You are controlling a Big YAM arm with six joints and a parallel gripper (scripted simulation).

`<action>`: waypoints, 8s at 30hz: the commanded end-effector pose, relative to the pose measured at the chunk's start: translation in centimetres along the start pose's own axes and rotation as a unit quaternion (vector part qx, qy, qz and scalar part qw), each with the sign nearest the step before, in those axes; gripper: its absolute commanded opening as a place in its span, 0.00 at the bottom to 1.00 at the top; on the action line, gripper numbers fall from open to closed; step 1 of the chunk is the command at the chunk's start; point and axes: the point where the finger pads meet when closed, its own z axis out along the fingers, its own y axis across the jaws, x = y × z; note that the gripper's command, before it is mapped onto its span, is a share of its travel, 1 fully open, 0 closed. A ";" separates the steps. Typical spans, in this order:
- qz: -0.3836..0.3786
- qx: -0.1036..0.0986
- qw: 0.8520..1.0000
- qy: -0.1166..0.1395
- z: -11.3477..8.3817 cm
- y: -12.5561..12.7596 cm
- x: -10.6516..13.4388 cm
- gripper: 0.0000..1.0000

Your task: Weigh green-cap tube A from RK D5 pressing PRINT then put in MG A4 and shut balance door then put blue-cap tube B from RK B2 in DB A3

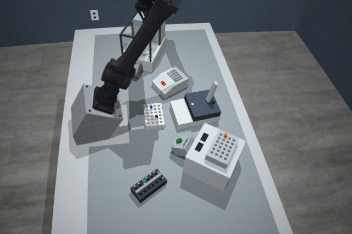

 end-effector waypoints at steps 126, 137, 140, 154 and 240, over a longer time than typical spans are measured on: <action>-0.001 -0.013 1.000 0.006 0.9 -7.5 0.2 0.06; -0.001 -0.013 1.000 0.006 0.9 -8.5 0.2 0.06; -0.001 -0.013 1.000 0.006 0.9 -8.8 0.2 0.06; -0.001 -0.012 1.000 0.006 1.0 -10.0 0.2 0.06; -0.003 -0.008 1.000 0.005 1.1 -12.7 0.1 0.06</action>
